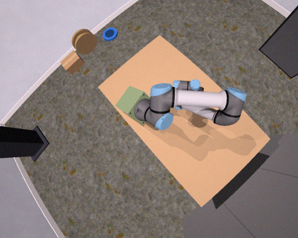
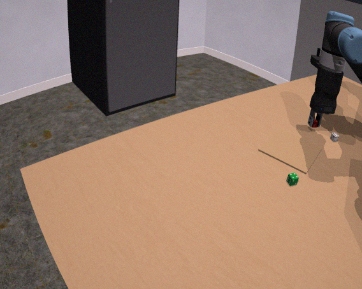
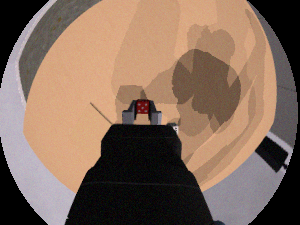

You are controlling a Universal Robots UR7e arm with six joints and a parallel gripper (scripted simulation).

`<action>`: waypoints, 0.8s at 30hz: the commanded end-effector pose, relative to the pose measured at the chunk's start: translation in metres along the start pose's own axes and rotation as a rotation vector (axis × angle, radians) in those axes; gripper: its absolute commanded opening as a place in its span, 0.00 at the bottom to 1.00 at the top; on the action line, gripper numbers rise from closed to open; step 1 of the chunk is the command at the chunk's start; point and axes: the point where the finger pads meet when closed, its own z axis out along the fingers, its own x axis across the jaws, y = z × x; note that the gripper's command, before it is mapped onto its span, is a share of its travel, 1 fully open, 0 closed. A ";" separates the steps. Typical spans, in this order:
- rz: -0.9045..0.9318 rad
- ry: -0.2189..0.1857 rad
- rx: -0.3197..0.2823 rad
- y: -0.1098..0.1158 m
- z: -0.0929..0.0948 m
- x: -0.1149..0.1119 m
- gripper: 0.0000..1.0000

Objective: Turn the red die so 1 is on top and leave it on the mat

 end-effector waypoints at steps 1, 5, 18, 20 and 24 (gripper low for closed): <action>0.000 -0.001 0.001 -0.001 -0.028 0.000 0.40; 0.000 -0.001 0.001 -0.001 -0.048 0.000 0.40; 0.000 -0.001 0.001 -0.001 -0.084 0.000 0.40; 0.000 -0.001 0.001 -0.001 -0.084 0.000 0.40; 0.000 -0.001 0.001 -0.001 -0.084 0.000 0.40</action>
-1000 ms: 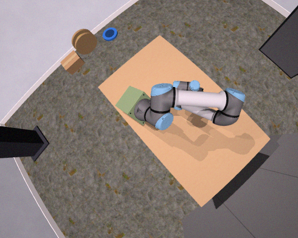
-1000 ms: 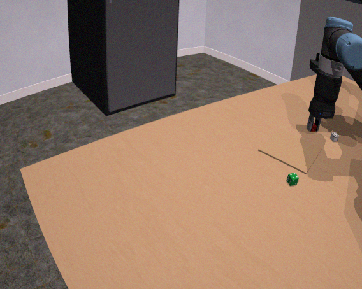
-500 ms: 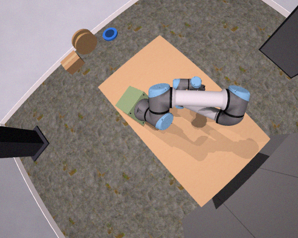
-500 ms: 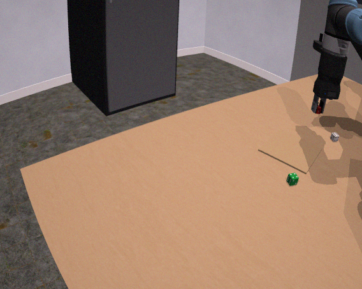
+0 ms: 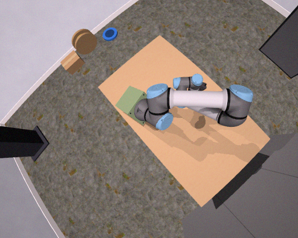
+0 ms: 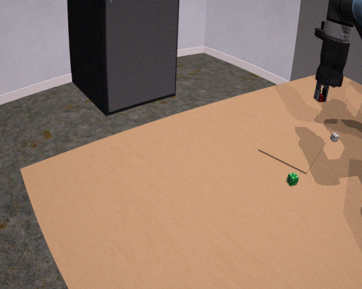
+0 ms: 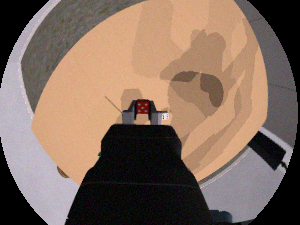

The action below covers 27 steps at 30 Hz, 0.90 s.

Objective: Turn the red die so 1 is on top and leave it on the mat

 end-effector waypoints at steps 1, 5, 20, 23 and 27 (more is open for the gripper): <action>0.000 0.000 0.000 0.000 -0.001 0.000 0.40; 0.001 0.000 0.000 0.000 -0.001 0.000 0.40; 0.108 -0.002 -0.003 0.004 0.001 -0.008 0.40; 0.167 -0.002 -0.004 0.006 0.002 -0.013 0.40; 0.268 -0.003 -0.006 0.011 0.003 -0.021 0.40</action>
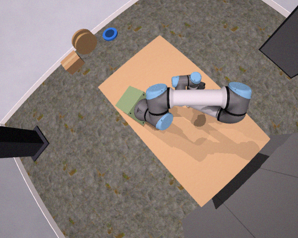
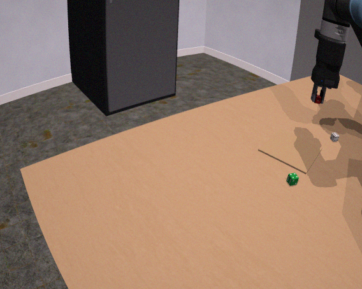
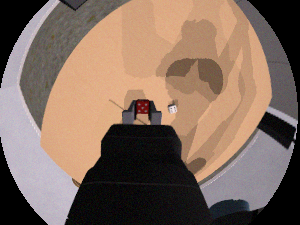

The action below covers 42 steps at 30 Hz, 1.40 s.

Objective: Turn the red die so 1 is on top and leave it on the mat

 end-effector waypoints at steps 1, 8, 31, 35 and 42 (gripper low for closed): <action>0.119 0.002 -0.004 0.007 0.001 -0.008 0.40; 0.278 0.002 -0.006 0.017 0.003 -0.019 0.40; 0.978 0.004 -0.002 0.077 0.006 -0.066 0.40; 1.083 0.003 0.000 0.088 0.006 -0.073 0.40; 1.181 0.003 0.003 0.099 0.005 -0.080 0.40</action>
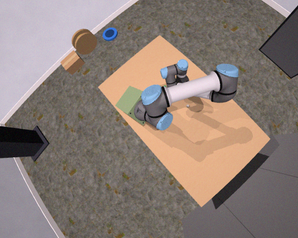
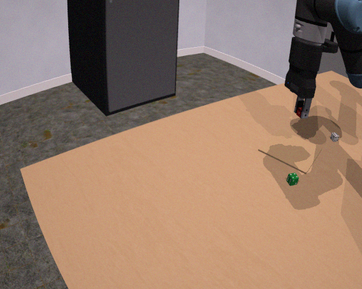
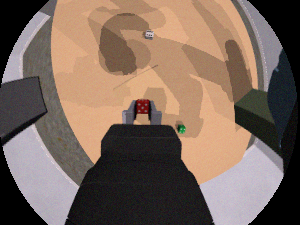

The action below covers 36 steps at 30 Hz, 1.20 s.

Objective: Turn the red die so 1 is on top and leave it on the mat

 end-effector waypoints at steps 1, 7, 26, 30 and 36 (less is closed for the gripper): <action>0.075 0.008 0.006 0.007 -0.001 0.004 0.40; 0.133 0.007 0.007 0.013 -0.001 0.008 0.40; 0.150 0.006 -0.019 0.015 0.000 0.009 0.40; 0.150 0.004 -0.065 0.015 0.000 0.010 0.40; 0.150 -0.004 -0.136 0.014 0.000 0.009 0.40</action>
